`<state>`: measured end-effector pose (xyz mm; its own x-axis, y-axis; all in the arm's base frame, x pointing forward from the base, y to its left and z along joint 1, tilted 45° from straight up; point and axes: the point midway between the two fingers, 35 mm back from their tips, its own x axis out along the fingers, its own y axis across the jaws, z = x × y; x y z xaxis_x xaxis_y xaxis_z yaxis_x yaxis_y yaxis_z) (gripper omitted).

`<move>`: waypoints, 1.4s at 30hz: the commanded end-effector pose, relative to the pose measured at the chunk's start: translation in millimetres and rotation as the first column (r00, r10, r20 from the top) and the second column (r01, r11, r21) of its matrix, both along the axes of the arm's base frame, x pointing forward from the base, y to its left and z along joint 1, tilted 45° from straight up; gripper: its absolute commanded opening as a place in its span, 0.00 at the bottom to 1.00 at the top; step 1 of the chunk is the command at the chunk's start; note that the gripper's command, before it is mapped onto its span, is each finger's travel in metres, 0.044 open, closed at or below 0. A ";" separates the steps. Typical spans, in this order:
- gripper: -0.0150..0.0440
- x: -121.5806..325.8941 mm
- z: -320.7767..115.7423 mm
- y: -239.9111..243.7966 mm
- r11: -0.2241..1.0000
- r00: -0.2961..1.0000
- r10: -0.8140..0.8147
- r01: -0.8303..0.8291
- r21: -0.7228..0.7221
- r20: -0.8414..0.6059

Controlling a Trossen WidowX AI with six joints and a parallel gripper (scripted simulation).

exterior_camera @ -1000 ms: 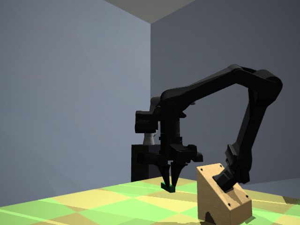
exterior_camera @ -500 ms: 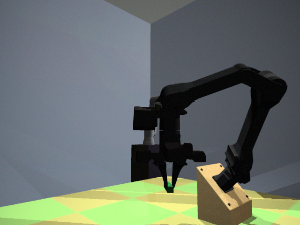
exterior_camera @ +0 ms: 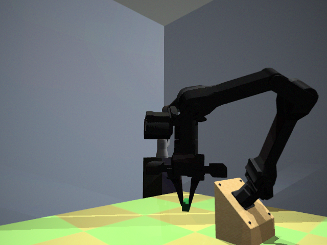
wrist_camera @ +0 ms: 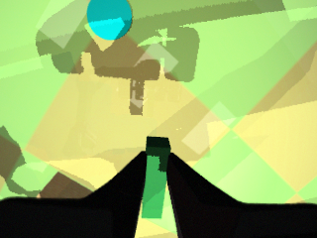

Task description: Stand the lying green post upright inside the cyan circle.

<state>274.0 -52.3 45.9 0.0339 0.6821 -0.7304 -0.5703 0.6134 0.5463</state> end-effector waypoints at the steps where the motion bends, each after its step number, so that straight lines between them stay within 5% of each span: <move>1: 0.29 7.8 8.0 3.2 0.999 0.998 -0.048 0.048 -0.002 -0.032; 42: 0.29 54.6 75.2 60.3 0.841 0.709 -0.508 0.530 -0.105 -0.490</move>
